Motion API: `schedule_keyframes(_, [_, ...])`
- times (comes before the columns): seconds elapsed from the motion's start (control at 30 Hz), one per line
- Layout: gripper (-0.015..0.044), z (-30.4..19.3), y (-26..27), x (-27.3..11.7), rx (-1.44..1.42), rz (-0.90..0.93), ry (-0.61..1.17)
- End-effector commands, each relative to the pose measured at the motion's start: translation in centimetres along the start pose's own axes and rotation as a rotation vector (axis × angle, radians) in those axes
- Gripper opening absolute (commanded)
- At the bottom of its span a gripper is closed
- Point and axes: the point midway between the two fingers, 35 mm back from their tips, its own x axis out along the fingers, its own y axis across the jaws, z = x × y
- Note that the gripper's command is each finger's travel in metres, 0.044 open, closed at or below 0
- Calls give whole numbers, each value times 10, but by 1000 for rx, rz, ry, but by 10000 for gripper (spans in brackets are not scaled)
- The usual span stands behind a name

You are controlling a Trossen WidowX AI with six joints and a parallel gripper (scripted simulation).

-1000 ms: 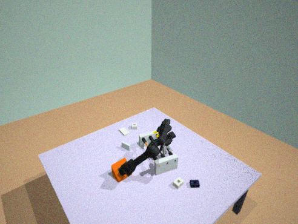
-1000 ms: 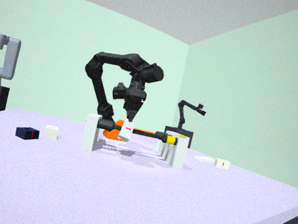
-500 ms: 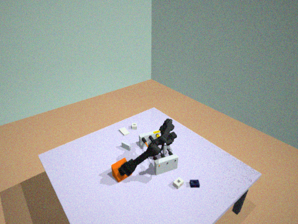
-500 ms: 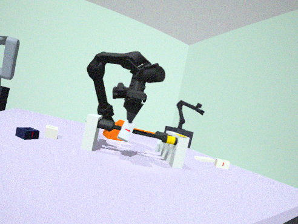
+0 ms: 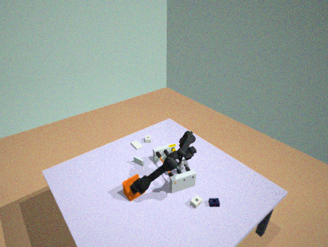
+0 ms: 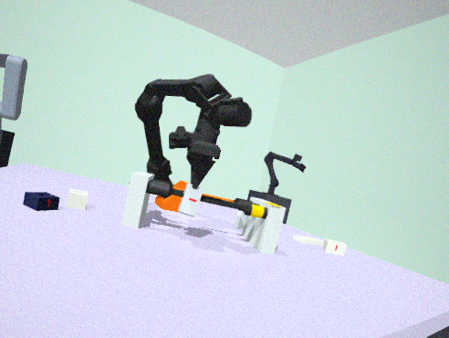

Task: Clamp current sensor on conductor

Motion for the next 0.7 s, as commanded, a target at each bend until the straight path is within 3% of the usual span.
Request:
schedule_keyframes(0.0, [131, -1, 0, -2, -1, 7, 2])
schedule_keyframes(0.4, [440, -1, 0, -2, -1, 7, 2])
schedule_keyframes(0.67, [440, -1, 0, 0, -1, 7, 2])
